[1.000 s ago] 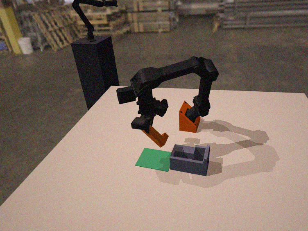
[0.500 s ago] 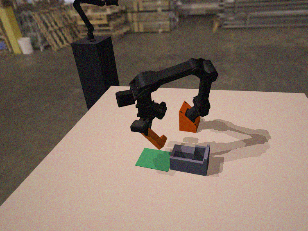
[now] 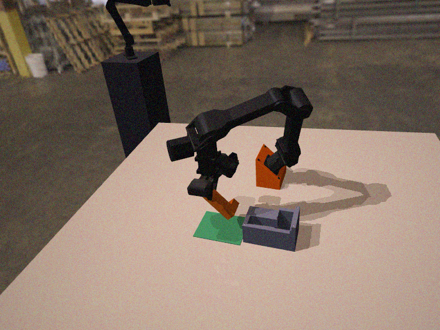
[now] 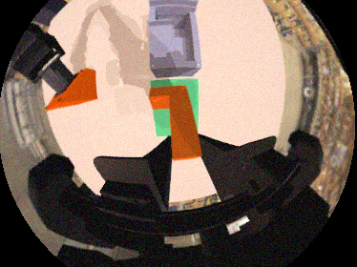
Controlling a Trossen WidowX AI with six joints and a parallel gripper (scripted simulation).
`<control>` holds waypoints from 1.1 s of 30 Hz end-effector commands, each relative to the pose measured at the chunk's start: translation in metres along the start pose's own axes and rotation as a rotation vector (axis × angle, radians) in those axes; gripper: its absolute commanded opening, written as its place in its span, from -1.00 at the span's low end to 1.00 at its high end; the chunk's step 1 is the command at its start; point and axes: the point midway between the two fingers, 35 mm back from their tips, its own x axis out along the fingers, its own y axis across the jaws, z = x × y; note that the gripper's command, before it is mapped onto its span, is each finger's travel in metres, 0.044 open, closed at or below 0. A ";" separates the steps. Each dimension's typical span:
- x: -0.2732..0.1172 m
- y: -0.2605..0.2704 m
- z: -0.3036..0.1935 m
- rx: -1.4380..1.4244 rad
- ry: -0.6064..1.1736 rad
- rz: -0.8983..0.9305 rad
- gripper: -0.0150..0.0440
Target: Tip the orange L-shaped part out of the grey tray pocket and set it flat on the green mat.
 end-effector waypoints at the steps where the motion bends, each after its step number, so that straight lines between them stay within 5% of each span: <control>1: 0.005 0.000 0.001 0.007 -0.003 -0.003 -0.49; 33: 0.045 0.000 0.001 0.006 -0.005 -0.004 -0.49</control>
